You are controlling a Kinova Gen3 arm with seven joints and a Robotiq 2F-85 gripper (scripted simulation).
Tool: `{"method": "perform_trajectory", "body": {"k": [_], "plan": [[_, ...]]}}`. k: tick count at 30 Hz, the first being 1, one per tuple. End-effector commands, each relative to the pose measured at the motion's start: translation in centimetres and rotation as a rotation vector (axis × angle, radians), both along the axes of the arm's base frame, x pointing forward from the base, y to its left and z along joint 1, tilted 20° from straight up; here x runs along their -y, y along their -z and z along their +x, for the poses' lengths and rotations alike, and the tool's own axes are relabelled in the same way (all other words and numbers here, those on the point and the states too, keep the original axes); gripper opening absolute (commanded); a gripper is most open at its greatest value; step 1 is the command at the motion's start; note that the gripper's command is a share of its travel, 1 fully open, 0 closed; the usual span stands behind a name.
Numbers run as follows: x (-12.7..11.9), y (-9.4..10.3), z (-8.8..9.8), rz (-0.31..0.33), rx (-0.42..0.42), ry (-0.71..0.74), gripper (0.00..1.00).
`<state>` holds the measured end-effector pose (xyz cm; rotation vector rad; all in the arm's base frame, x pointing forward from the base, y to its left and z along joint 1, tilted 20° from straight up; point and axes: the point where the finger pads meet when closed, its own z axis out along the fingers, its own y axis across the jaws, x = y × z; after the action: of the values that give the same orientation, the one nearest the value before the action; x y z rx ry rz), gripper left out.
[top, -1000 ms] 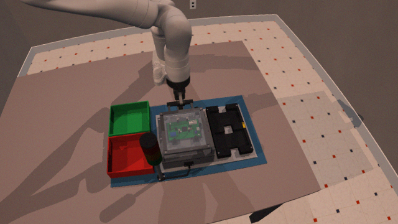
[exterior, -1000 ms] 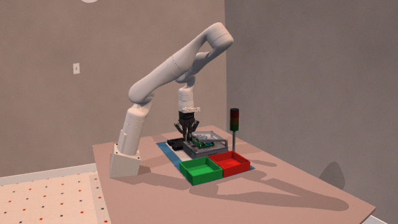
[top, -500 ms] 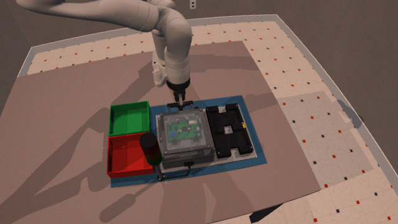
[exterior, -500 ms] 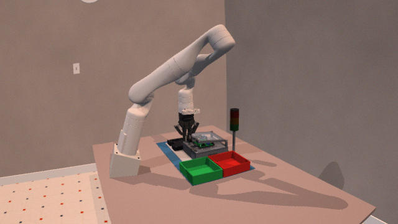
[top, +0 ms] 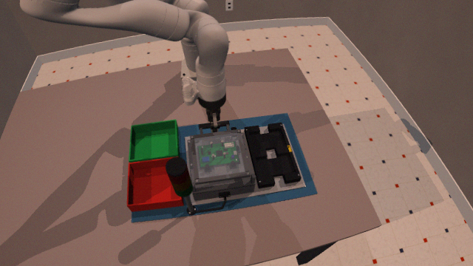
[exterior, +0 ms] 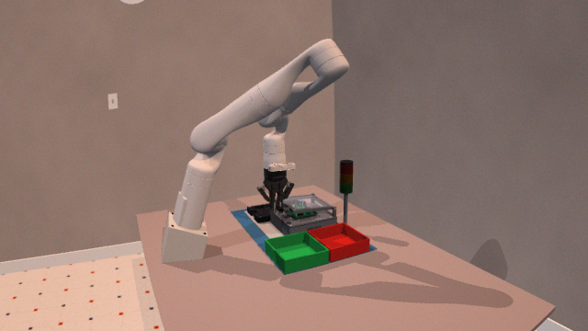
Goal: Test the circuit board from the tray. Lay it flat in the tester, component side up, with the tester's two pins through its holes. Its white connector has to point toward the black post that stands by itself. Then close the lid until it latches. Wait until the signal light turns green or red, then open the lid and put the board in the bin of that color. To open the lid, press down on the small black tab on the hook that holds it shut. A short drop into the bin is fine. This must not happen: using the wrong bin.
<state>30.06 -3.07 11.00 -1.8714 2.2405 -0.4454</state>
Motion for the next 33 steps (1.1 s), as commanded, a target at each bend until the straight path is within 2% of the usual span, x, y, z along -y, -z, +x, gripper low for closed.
{"method": "perform_trajectory", "body": {"k": [1, 33], "plan": [[0.02, 0.19, 0.04, 0.001, -0.003, 0.002, 0.00], [0.05, 0.67, 0.18, 0.003, -0.003, 0.002, 0.00]]}}
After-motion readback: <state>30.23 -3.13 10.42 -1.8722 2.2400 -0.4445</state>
